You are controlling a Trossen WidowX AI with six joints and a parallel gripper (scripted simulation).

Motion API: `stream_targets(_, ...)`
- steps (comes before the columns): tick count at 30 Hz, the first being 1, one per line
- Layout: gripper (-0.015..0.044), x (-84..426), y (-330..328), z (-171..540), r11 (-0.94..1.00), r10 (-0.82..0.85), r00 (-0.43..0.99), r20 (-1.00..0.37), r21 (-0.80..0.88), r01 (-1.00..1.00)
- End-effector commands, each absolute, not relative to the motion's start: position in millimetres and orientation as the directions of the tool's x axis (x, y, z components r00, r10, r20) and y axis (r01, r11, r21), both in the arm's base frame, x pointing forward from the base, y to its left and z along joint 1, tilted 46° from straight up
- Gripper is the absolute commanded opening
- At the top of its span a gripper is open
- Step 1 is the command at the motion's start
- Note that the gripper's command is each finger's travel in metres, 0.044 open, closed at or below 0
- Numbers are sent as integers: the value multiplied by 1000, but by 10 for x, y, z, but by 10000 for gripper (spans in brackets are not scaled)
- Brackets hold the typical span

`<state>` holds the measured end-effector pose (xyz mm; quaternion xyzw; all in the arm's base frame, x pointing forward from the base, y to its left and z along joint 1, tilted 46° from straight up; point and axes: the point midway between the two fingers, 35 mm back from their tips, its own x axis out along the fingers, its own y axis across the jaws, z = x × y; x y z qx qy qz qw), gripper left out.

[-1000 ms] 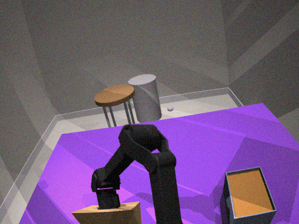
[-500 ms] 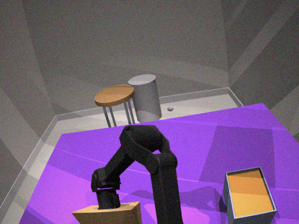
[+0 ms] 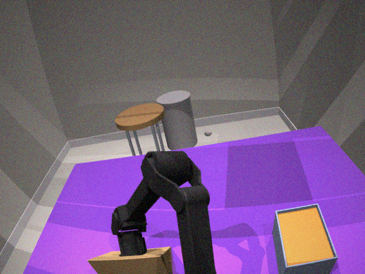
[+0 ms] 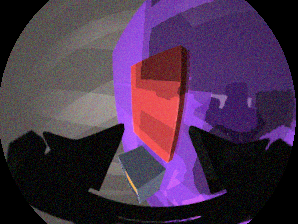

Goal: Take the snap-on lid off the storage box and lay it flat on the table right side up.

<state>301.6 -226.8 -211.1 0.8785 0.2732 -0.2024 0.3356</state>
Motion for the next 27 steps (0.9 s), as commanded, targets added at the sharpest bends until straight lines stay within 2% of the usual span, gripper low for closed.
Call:
stream_targets(1,440,2915,-2238,-2101,-626,348,768,-538,477,618)
stream_targets(27,440,2508,-2236,-2036,-625,348,766,-540,475,619)
